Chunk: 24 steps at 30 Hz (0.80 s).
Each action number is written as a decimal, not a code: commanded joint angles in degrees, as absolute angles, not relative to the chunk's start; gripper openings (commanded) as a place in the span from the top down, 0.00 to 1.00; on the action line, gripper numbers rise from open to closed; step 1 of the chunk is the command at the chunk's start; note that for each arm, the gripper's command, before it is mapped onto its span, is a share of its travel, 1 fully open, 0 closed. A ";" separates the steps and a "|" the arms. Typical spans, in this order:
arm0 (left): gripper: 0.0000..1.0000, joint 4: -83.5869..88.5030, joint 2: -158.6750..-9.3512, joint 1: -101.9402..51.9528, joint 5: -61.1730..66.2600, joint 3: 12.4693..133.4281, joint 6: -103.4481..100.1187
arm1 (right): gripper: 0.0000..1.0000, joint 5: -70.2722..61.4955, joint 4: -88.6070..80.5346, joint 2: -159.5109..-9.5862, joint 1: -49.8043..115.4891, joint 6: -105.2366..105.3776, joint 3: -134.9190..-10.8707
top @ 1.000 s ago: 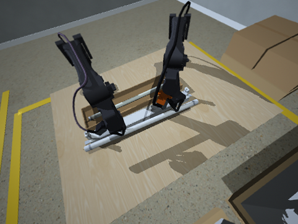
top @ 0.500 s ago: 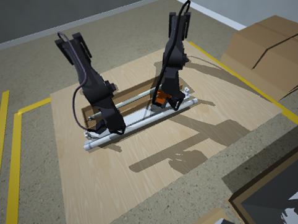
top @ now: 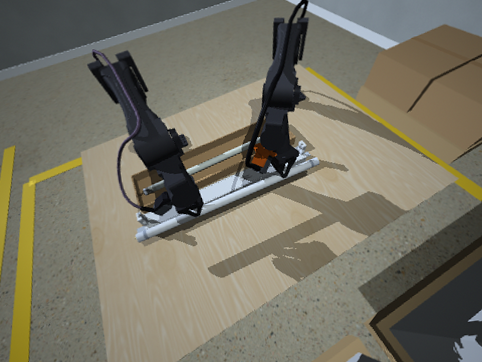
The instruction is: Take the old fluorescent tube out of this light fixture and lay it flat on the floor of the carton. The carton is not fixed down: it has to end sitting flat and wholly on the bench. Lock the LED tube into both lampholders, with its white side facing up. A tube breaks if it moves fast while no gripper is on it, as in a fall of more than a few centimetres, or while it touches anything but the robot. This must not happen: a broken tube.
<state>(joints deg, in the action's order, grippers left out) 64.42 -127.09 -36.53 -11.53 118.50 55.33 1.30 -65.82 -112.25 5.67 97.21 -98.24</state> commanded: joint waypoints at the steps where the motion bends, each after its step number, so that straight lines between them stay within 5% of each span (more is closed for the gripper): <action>1: 0.89 62.99 -124.68 -37.35 -11.10 118.69 54.77 | 0.89 1.15 -66.27 -110.81 6.59 97.53 -98.03; 24: 0.89 61.55 -122.57 -37.92 -12.02 114.17 53.79 | 0.89 1.56 -65.24 -108.76 6.84 97.84 -94.70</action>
<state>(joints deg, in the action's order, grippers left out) 63.07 -125.08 -37.15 -11.75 114.72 54.59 1.30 -65.08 -110.54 6.00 97.32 -95.44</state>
